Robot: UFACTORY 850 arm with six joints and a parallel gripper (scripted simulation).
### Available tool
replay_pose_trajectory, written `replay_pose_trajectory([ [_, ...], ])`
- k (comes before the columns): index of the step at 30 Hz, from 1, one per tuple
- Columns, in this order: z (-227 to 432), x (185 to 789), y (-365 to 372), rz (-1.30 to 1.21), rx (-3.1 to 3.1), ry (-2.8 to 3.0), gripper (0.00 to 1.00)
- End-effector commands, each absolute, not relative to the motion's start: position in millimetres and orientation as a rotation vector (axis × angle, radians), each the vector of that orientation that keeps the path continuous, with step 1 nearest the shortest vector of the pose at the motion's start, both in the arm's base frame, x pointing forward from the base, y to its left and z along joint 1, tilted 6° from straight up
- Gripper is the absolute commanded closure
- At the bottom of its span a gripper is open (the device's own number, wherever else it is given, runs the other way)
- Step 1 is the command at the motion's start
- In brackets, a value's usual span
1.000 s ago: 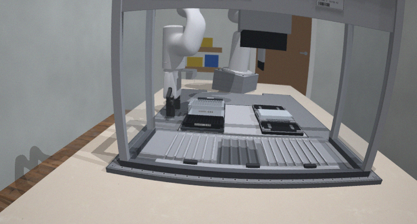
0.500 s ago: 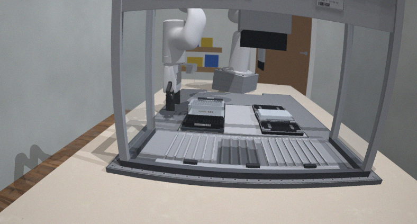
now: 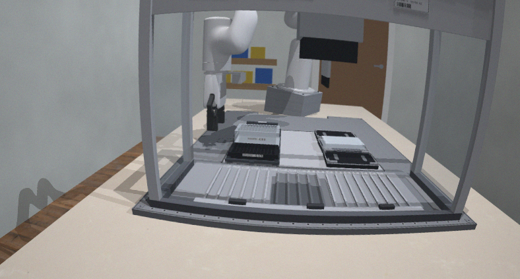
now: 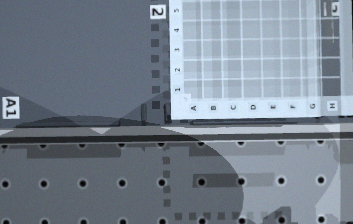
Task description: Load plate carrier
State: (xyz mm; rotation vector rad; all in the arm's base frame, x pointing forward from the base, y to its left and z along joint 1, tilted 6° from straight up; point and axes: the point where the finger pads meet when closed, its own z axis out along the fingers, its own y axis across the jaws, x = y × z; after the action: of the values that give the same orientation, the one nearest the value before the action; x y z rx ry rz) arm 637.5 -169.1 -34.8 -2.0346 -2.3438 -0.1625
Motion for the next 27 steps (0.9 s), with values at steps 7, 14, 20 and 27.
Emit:
replay_pose_trajectory([
  [7,-22,638,-171,-0.164,-2.036,-2.345,0.00],
  [14,-11,637,-172,-0.164,-2.036,-2.345,0.00],
  [20,-1,637,-173,-0.164,-2.036,-2.345,0.00],
  [27,8,636,-174,-0.164,-2.036,-2.345,0.00],
])
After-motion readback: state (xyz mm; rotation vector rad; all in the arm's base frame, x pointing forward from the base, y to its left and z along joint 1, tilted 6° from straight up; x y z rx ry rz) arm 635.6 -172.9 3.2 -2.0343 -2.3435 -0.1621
